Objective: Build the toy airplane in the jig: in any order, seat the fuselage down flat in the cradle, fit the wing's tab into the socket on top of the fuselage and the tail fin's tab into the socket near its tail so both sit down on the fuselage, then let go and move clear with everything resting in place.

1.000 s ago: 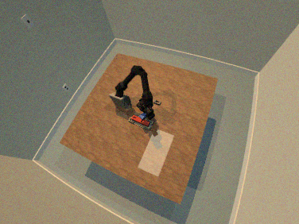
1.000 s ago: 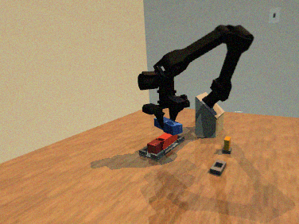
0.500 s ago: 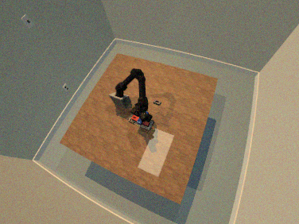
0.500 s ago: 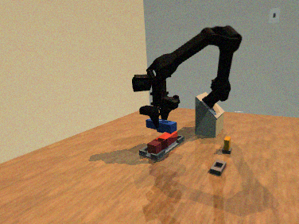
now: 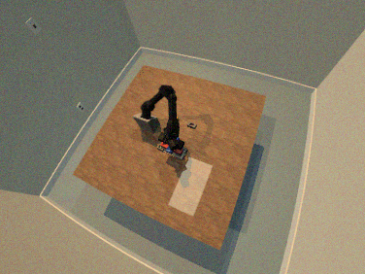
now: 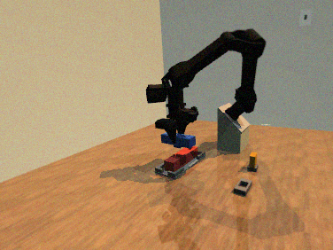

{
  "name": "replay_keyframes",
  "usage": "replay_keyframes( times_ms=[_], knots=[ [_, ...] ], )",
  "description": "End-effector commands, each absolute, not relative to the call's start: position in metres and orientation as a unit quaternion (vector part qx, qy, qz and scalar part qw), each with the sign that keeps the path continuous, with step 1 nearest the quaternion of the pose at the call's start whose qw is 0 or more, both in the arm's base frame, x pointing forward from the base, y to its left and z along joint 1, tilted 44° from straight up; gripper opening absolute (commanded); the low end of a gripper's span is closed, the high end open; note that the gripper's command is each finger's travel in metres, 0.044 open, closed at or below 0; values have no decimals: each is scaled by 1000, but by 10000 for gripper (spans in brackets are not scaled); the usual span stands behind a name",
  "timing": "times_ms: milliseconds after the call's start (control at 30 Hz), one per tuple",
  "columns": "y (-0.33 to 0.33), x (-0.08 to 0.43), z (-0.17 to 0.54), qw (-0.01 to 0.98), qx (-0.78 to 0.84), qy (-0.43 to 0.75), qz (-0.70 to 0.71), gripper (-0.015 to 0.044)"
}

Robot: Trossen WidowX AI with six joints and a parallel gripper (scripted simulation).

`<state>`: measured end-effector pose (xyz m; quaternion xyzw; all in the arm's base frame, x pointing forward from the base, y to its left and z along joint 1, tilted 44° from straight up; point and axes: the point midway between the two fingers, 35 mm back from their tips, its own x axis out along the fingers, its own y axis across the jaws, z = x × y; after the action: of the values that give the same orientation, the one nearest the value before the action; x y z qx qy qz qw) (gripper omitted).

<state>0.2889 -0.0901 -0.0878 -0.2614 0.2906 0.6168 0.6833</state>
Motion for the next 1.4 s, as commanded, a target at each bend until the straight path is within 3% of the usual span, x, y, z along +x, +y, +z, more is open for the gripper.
replay_keyframes(
  times_ms=[0,1367],
  knots=[
    [-91,288,-89,681,-264,291,618,195],
    [-63,290,-119,682,-264,290,618,195]
  ],
)
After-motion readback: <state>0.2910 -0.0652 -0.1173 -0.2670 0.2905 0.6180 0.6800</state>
